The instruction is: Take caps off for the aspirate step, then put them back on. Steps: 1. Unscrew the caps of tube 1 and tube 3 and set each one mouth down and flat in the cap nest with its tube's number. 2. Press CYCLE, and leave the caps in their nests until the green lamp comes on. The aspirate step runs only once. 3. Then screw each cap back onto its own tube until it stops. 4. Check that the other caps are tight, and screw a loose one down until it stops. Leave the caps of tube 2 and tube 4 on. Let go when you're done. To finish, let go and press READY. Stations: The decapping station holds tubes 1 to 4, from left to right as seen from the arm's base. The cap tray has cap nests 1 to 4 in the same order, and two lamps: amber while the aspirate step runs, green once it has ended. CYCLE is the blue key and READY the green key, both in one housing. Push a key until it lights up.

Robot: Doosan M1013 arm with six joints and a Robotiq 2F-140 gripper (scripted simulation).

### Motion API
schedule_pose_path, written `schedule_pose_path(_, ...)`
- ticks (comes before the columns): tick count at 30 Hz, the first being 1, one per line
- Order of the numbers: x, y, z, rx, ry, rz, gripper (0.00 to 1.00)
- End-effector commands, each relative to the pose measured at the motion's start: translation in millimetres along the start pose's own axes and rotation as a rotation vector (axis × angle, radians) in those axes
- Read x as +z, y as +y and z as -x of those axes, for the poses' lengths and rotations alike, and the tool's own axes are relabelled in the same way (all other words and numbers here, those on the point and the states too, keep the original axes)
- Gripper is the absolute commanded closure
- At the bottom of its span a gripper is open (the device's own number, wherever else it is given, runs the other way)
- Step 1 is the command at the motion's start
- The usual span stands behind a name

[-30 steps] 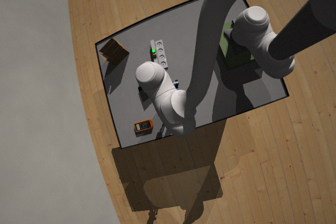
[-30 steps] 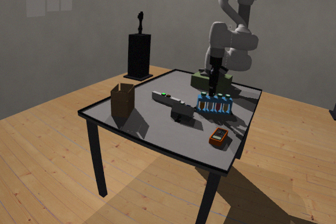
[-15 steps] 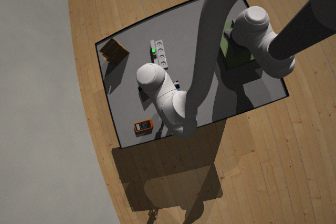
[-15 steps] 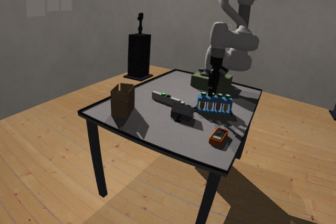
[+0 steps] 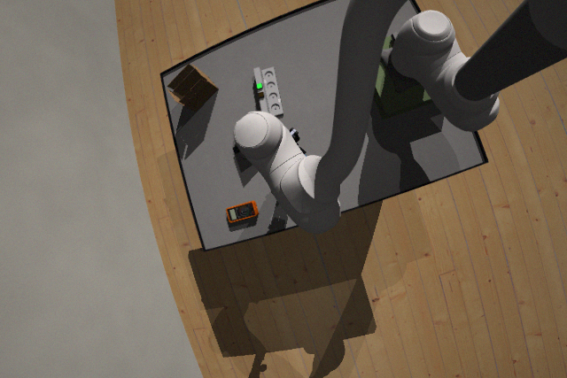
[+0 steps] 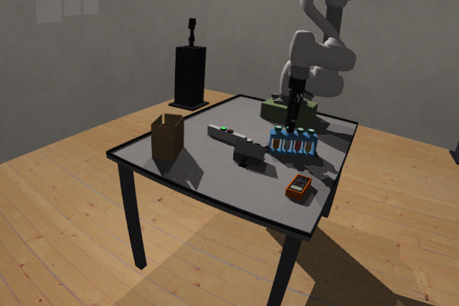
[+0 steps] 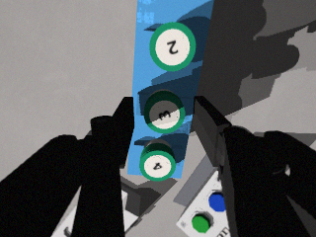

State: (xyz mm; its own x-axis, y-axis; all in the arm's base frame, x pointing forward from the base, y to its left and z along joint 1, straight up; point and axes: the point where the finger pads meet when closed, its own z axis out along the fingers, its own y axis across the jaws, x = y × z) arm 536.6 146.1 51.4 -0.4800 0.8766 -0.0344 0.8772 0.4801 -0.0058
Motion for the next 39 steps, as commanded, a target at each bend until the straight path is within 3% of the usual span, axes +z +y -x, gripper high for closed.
schedule_pose_path(1, -0.6, 0.4, 0.1, -0.277, 0.032, 0.012, 0.59)
schedule_pose_path(4, -0.6, 0.4, 0.1, -0.409, 0.033, 0.014, 0.59)
schedule_pose_path(10, -0.7, 0.4, 0.2, -0.409, 0.033, 0.014, 0.59)
schedule_pose_path(11, -0.7, 0.4, 0.1, -0.409, 0.033, 0.014, 0.7)
schedule_pose_path(25, -0.7, 0.4, 0.1, -0.409, 0.033, 0.014, 0.7)
schedule_pose_path(39, -0.5, 0.4, 0.2, 0.191, 0.035, 0.004, 0.7)
